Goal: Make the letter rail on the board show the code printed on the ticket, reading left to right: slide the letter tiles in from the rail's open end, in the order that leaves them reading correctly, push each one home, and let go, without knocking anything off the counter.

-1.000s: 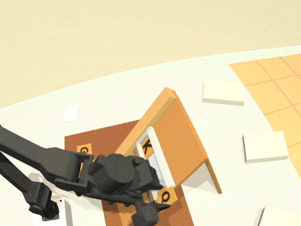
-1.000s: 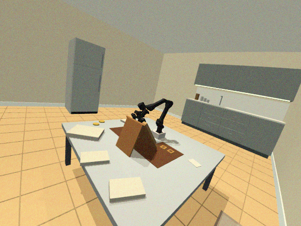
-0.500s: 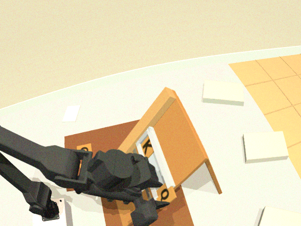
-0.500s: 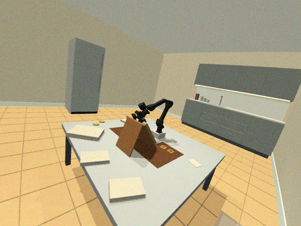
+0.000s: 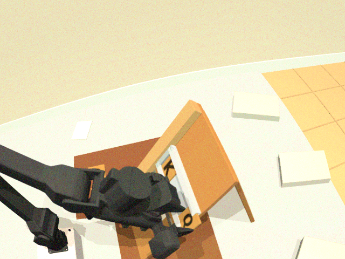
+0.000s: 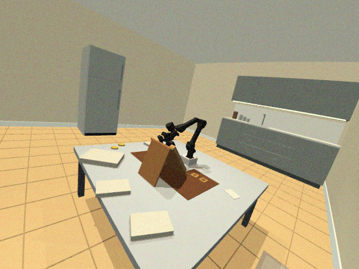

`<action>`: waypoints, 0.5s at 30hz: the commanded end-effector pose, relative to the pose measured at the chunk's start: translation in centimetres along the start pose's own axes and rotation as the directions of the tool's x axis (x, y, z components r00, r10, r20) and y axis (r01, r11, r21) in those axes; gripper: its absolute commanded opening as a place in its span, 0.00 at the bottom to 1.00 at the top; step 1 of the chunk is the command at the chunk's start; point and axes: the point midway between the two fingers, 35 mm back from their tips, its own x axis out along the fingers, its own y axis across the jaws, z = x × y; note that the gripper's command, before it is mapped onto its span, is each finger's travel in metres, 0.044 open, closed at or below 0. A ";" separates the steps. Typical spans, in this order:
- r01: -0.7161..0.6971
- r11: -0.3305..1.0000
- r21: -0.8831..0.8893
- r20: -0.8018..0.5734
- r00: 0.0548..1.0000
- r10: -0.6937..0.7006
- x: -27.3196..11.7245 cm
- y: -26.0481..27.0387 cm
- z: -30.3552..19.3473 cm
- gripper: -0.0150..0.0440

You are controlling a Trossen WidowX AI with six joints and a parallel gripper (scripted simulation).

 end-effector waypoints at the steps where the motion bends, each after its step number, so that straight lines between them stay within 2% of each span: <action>1: 0.000 1.000 0.003 0.000 1.000 0.000 0.0 0.3 -0.1 0.25; 15: 0.000 1.000 0.003 0.000 1.000 0.000 0.0 1.0 -0.1 0.25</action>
